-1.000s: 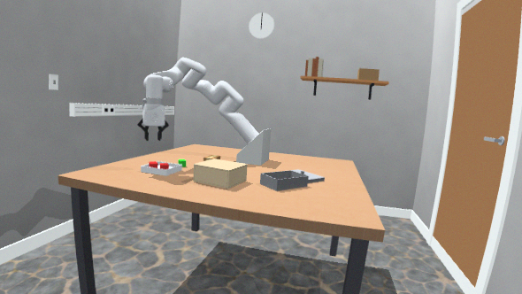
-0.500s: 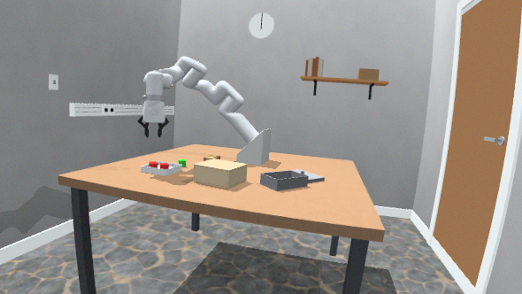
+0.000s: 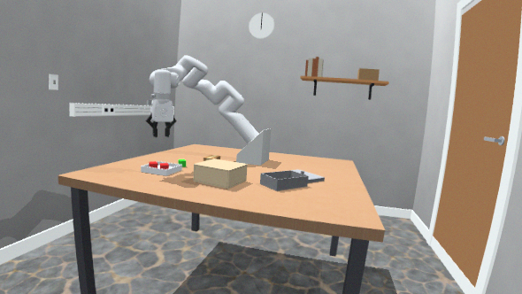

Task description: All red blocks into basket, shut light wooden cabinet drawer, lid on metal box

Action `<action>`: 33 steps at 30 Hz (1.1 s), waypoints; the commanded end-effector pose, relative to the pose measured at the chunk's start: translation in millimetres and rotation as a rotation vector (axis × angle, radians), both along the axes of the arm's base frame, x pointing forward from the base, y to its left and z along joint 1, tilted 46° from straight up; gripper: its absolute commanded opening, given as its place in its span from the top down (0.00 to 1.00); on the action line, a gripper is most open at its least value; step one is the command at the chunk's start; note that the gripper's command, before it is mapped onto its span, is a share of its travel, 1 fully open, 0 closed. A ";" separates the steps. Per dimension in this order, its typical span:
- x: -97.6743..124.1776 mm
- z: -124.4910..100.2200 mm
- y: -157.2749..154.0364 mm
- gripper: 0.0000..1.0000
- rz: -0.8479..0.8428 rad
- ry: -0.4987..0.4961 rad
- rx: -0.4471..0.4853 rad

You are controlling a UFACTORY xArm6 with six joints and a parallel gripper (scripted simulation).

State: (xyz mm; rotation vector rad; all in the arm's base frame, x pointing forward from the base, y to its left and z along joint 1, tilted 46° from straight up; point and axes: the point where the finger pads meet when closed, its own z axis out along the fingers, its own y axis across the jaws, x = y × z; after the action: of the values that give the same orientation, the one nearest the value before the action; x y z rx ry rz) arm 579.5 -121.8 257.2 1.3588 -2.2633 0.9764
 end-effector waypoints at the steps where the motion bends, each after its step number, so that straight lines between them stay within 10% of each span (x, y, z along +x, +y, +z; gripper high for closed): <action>1: 7.3 -42.9 56.7 0.44 0.210 0.183 0.014; 21: -59.7 -178.6 204.3 0.44 0.833 0.746 -0.029; 33: -155.2 -281.5 280.3 0.44 1.279 1.215 -0.092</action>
State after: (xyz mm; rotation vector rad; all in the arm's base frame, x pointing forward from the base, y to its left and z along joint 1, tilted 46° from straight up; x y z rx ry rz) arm 456.5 127.9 12.3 2.3465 -0.6270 0.3370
